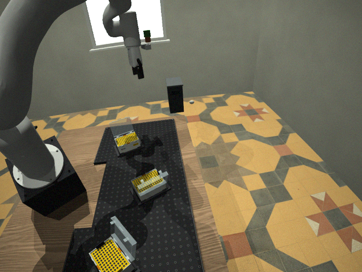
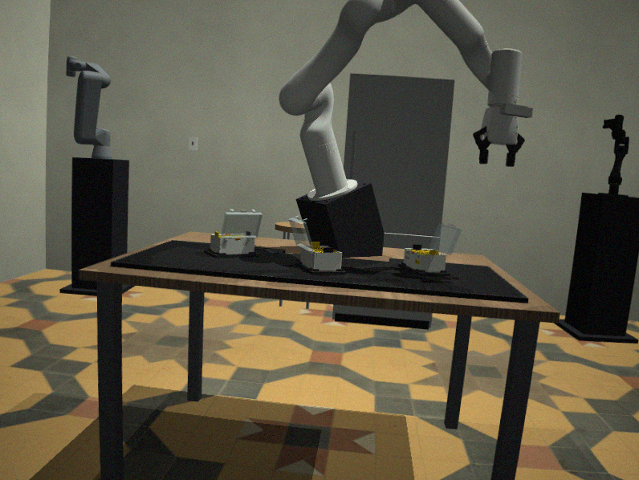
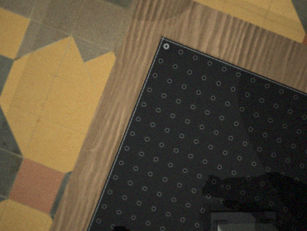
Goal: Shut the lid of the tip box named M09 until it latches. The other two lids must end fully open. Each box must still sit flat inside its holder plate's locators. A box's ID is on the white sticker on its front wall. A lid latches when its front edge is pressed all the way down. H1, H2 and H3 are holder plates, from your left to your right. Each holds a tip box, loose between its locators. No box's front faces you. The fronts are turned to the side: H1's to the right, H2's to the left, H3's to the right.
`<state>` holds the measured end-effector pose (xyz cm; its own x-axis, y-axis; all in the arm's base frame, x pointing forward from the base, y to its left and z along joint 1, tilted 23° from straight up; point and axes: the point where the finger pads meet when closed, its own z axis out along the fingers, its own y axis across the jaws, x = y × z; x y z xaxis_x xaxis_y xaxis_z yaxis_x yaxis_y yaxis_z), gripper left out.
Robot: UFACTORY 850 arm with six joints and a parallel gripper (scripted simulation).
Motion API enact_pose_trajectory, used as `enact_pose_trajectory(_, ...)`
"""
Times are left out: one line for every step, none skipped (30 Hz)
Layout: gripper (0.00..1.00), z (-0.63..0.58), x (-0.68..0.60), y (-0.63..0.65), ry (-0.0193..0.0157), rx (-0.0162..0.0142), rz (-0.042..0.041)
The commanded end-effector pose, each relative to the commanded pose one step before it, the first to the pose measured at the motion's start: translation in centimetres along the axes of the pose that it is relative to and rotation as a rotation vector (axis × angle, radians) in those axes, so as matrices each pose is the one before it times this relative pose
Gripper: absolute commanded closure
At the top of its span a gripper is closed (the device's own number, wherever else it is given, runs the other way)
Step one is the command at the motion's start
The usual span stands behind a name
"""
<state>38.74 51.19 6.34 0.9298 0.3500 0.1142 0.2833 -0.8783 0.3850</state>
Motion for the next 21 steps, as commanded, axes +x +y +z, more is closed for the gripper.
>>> enact_pose_trajectory(0.0, -0.124, 0.072, -0.044, 0.00172, 0.00159, 0.00048)
enact_pose_trajectory(0.0, 0.0, 0.0, 0.0, 0.0, 0.0, 0.0)
enact_pose_trajectory(0.0, 0.0, 0.0, 0.0, 0.0, 0.0, 0.0)
enact_pose_trajectory(0.0, 0.0, 0.0, 0.0, 0.0, 0.0, 0.0)
enact_pose_trajectory(0.0, 0.0, 0.0, 0.0, 0.0, 0.0, 0.0)
enact_pose_trajectory(0.0, 0.0, 0.0, 0.0, 0.0, 0.0, 0.0)
enact_pose_trajectory(0.0, 0.0, 0.0, 0.0, 0.0, 0.0, 0.0)
enact_pose_trajectory(0.0, 0.0, 0.0, 0.0, 0.0, 0.0, 0.0)
enact_pose_trajectory(0.0, 0.0, 0.0, 0.0, 0.0, 0.0, 0.0)
enact_pose_trajectory(0.0, 0.0, 0.0, 0.0, 0.0, 0.0, 0.0)
enact_pose_trajectory(0.0, 0.0, 0.0, 0.0, 0.0, 0.0, 0.0)
enact_pose_trajectory(0.0, 0.0, 0.0, 0.0, 0.0, 0.0, 0.0)
enact_pose_trajectory(0.0, 0.0, 0.0, 0.0, 0.0, 0.0, 0.0)
enact_pose_trajectory(0.0, 0.0, 0.0, 0.0, 0.0, 0.0, 0.0)
enact_pose_trajectory(0.0, 0.0, 0.0, 0.0, 0.0, 0.0, 0.0)
enact_pose_trajectory(0.0, 0.0, 0.0, 0.0, 0.0, 0.0, 0.0)
enact_pose_trajectory(0.0, 0.0, 0.0, 0.0, 0.0, 0.0, 0.0)
enact_pose_trajectory(0.0, 0.263, -0.058, 0.423, -0.01493, 0.00166, -0.02975)
enact_pose_trajectory(0.0, 0.264, -0.067, 0.422, -0.01493, 0.00166, -0.02975)
enact_pose_trajectory(0.0, 0.264, -0.076, 0.421, -0.01493, 0.00166, -0.02974)
enact_pose_trajectory(0.0, 0.264, -0.083, 0.418, -0.00978, 0.00108, -0.01947)
